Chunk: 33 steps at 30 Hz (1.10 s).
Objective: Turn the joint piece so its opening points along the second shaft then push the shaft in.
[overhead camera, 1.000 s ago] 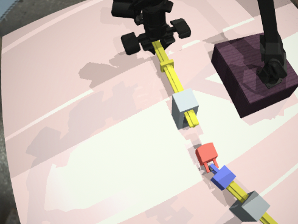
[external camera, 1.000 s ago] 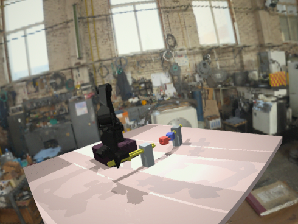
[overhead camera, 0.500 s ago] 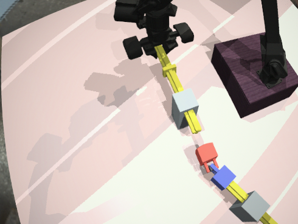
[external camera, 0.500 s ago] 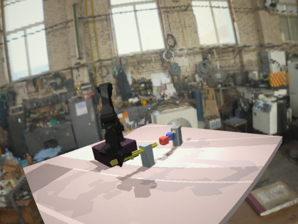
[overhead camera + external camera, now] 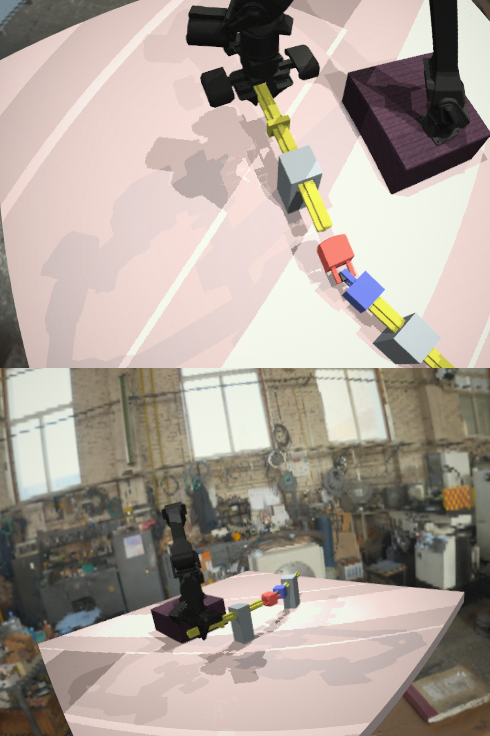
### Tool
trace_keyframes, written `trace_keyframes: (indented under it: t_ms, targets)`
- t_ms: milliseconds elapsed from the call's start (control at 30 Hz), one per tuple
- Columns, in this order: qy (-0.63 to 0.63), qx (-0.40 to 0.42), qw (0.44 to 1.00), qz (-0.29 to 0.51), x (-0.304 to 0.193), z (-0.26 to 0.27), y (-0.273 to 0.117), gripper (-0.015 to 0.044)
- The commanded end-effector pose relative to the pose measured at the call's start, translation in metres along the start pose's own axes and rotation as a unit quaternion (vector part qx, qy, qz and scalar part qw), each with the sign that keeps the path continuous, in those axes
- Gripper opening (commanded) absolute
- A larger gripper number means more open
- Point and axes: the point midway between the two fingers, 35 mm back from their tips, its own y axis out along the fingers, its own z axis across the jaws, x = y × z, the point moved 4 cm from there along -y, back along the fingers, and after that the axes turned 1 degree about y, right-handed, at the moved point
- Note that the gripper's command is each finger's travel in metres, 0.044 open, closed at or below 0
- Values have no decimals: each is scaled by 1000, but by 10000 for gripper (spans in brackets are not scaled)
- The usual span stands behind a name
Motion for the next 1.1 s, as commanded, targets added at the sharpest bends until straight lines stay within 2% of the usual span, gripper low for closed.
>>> trace_keyframes:
  t_ms: [0, 1067]
  targets:
    - [1, 1, 1000, 1, -8, 0, 2, 0]
    - [1, 1, 1000, 4, -57, -1, 2, 0]
